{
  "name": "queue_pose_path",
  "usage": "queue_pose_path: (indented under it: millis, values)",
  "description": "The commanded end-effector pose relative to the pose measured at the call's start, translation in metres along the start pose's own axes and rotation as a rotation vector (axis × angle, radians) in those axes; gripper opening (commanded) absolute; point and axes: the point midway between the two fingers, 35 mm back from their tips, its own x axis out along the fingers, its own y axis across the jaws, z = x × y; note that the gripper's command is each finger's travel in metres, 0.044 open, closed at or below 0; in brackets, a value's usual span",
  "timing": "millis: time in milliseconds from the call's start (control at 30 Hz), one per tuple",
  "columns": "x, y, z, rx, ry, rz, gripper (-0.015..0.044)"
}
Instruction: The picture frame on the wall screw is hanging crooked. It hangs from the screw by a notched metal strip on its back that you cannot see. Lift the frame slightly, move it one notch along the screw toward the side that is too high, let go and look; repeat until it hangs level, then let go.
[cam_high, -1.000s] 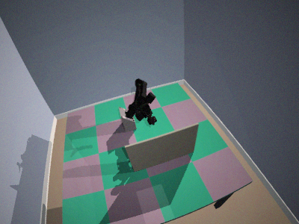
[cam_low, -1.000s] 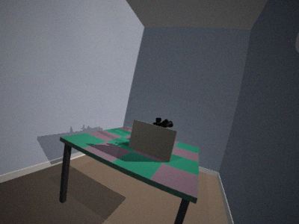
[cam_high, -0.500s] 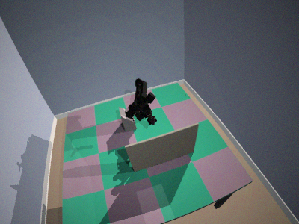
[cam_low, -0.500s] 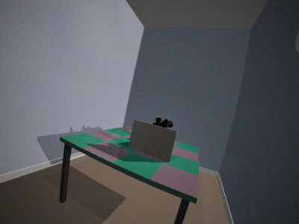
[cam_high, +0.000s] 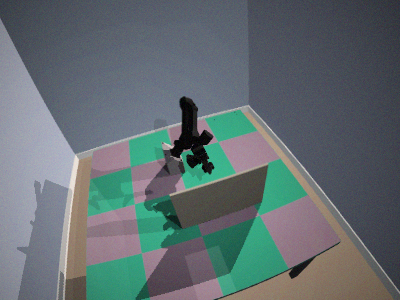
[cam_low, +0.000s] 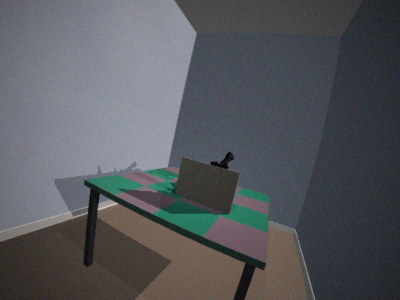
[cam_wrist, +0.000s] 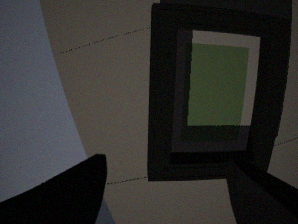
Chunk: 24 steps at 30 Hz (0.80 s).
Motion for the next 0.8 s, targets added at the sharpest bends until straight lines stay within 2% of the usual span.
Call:
queue_pose_path:
  millis: [0,500,767]
  values:
    - [0.0,-0.001,0.001,-0.004,-0.004,0.01,0.026]
    - [0.001,-0.001,0.0,-0.004,-0.003,0.01,0.026]
    - [0.031,0.003,-0.008,0.003,0.006,0.016,0.026]
